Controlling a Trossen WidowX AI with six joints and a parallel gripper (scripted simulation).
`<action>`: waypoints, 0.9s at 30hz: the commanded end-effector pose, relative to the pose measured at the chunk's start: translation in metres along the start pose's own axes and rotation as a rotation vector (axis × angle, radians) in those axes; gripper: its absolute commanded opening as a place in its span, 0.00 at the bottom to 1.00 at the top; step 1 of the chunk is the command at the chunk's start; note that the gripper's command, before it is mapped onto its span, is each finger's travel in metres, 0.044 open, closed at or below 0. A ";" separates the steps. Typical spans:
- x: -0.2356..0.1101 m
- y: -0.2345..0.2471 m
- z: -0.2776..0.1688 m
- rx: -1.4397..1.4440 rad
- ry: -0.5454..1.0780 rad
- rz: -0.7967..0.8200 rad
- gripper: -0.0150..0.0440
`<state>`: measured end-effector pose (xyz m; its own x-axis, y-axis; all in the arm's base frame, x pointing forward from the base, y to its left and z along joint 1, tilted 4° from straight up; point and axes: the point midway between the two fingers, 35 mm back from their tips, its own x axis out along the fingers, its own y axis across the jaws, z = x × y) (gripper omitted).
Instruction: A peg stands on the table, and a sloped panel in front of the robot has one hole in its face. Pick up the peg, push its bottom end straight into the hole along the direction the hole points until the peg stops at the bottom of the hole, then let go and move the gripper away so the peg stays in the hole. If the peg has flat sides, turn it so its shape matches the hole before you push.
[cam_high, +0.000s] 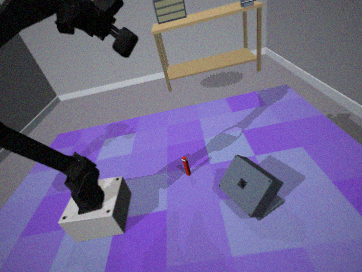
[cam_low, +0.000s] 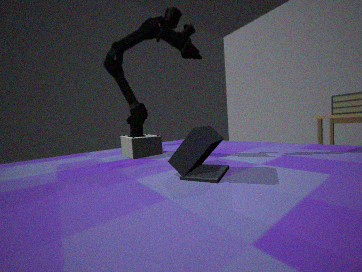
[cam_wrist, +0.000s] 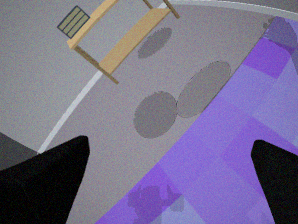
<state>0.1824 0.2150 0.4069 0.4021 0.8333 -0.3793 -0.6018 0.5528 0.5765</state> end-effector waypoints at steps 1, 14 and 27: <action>0.012 -0.017 -0.003 -0.077 0.025 -0.050 1.00; 0.042 -0.069 -0.013 -0.307 0.129 -0.177 1.00; 0.062 -0.115 -0.027 -0.555 0.263 -0.256 1.00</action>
<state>0.2519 0.2068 0.3113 0.4435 0.6408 -0.6267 -0.7867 0.6133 0.0703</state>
